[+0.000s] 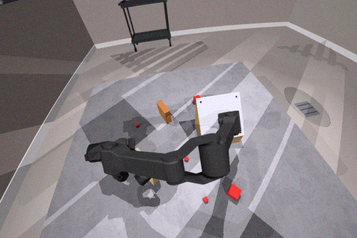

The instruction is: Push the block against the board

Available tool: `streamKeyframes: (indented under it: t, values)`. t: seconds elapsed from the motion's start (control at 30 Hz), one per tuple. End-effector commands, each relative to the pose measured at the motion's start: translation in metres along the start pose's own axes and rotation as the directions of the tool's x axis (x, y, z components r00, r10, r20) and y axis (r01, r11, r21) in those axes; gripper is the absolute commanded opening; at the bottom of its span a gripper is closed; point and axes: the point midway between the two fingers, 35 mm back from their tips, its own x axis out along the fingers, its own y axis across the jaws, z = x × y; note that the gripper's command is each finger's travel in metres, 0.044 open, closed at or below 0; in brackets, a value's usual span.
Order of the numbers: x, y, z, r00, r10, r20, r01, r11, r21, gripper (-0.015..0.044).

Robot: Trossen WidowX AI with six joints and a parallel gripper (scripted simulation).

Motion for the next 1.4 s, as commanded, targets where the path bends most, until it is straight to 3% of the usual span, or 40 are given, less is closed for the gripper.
streamKeyframes:
  t: [0.0, 0.7, 1.37]
  values:
    - [0.001, 0.0, -0.005, 1.0, 0.003, -0.002, -0.003, 1.0, -0.002, 0.0]
    - [0.001, 0.001, -0.019, 1.0, 0.003, -0.002, -0.003, 1.0, -0.001, 0.0]
    - [0.001, 0.0, 0.012, 1.0, 0.003, -0.001, -0.003, 1.0, -0.002, 0.0]
